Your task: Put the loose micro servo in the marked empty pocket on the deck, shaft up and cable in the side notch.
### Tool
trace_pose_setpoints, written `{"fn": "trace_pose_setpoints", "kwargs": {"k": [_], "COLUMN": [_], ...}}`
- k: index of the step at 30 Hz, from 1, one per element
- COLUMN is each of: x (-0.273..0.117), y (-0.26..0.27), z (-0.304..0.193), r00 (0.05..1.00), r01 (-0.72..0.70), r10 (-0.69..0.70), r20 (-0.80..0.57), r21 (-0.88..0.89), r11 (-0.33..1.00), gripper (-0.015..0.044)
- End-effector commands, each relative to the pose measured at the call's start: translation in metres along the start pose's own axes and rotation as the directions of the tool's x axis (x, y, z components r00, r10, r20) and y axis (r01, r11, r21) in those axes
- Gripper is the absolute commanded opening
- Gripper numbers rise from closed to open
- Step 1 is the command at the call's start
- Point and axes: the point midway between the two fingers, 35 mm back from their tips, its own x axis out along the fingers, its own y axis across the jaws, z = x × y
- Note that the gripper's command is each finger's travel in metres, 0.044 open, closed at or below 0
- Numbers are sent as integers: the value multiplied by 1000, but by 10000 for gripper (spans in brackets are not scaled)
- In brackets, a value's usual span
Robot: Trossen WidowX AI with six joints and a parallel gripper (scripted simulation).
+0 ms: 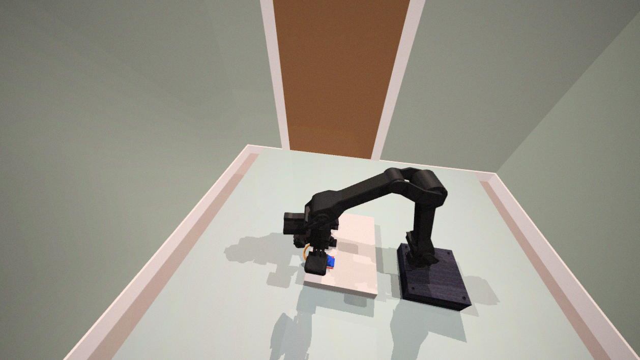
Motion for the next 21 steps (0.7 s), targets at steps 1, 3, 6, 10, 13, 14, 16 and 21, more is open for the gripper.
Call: {"fn": "trace_pose_setpoints", "kwargs": {"k": [1, 3, 6, 10, 13, 14, 16, 21], "x": [-2, -11, -31, -58, -66, -66, -66, -83], "y": [1, 2, 3, 2, 1, 1, 1, 1], "z": [-6, -17, -42, -89, -107, -107, -107, -106], "r00": [1000, 1000, 1000, 1000, 1000, 1000, 1000, 1000], "r01": [1, 2, 1, 3, 1, 1, 1, -1], "r10": [-1, -2, -1, -3, -1, -1, -1, 1], "r20": [-7, -9, -12, -17, -19, -19, -19, -13], "r21": [0, 0, 0, -5, -1, -1, -1, -1], "r11": [1000, 1000, 1000, 1000, 1000, 1000, 1000, 1000], "gripper": [240, 292, 371, 440, 440, 440, 440, 440]}}
